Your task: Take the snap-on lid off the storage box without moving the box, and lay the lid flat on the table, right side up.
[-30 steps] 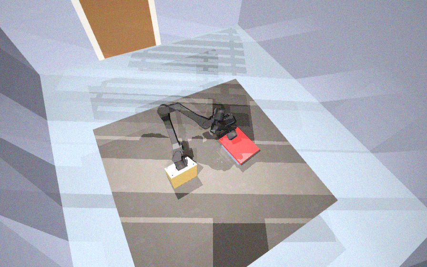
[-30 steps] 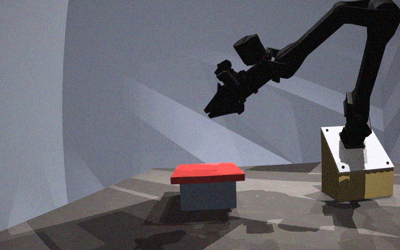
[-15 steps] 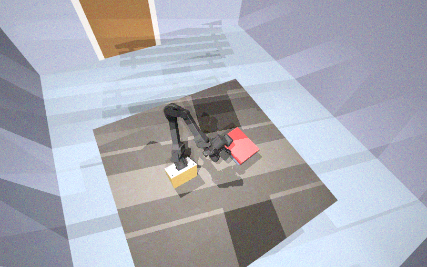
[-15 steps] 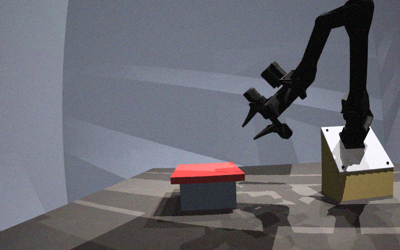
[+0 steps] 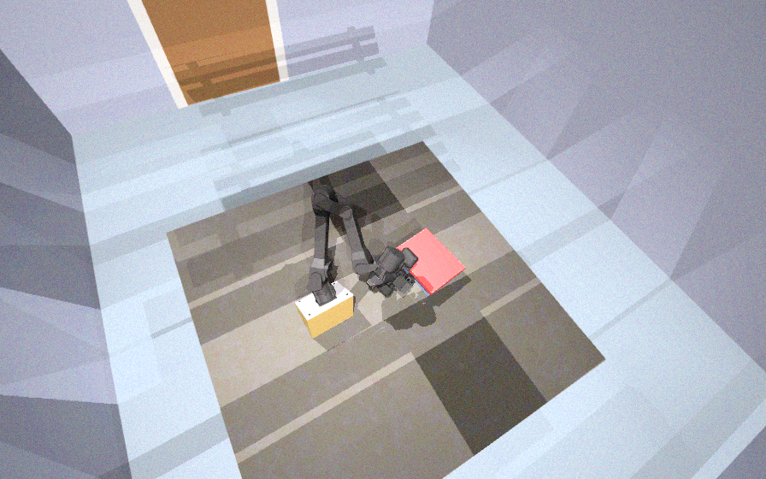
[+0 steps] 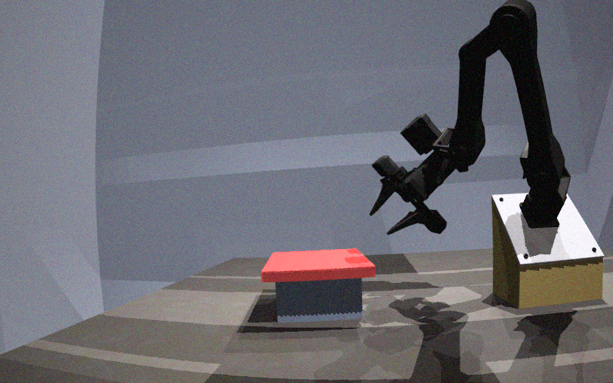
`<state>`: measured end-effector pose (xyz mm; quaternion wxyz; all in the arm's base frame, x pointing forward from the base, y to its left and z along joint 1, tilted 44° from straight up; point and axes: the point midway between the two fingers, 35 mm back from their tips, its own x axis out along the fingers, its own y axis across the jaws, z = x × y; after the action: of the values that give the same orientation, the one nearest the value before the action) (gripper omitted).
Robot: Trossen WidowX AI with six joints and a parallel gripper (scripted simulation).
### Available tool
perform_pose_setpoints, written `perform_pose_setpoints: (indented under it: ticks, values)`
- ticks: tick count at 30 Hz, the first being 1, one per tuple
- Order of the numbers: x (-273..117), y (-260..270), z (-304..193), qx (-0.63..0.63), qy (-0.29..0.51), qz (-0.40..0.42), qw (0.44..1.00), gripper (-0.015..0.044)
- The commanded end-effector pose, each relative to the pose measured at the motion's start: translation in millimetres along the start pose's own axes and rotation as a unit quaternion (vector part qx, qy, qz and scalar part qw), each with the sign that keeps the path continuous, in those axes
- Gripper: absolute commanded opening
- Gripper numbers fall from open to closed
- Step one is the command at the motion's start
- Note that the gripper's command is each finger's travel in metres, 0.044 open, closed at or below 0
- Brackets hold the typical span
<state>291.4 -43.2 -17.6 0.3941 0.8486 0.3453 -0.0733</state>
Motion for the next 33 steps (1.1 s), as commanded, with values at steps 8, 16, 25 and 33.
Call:
perform_pose_setpoints:
  ticks: [8,16,25,33]
  values:
    - [16,-22,-5,0.007,0.000,0.001,1.000,0.0235]
    - [27,-21,-3,0.006,-0.002,-0.002,1.000,0.0235]
    - [42,-20,-3,0.005,-0.003,-0.003,1.000,0.0235]
    - [55,-20,-3,0.006,-0.003,-0.002,1.000,0.0235]
